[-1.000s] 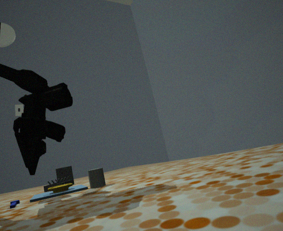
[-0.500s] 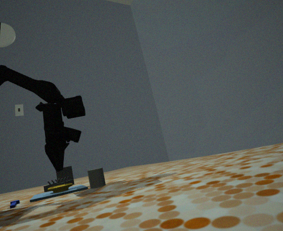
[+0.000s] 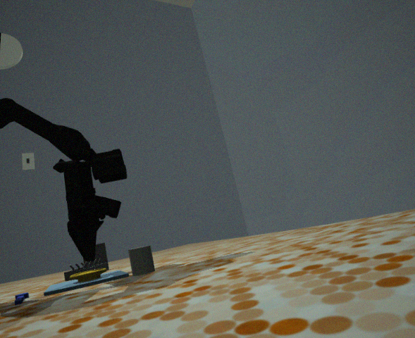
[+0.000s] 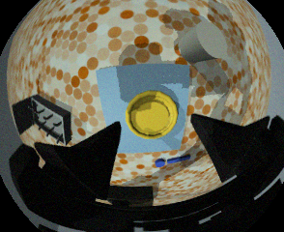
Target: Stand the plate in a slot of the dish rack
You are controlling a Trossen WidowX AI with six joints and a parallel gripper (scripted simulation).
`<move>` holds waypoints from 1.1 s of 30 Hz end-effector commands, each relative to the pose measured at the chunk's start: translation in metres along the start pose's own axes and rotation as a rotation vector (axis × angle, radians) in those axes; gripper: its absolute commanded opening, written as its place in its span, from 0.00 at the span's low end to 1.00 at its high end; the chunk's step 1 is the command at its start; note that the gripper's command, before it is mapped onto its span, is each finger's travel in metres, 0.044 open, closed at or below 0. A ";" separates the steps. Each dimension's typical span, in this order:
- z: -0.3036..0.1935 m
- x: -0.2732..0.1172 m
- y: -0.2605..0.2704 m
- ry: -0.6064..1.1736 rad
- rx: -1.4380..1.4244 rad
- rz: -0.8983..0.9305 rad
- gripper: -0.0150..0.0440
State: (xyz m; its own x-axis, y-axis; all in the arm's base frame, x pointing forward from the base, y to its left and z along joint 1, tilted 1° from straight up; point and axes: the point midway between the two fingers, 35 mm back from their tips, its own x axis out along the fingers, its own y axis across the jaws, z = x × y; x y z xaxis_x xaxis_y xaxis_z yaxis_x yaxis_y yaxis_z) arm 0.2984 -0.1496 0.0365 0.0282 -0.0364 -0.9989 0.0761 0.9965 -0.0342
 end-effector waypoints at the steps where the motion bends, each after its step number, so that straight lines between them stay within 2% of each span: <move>1: -0.003 0.009 0.002 0.010 0.004 0.009 0.93; 17: -0.006 0.034 0.003 0.011 0.004 0.010 0.93; 27: -0.006 0.035 0.003 0.011 0.004 0.010 0.92; 33: -0.006 0.035 0.003 0.011 0.004 0.010 0.86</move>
State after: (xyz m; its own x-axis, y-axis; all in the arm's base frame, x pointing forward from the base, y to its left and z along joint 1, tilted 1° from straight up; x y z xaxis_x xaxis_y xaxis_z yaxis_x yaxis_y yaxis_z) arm 0.2942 -0.1481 0.0026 0.0187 -0.0298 -0.9994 0.0774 0.9966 -0.0283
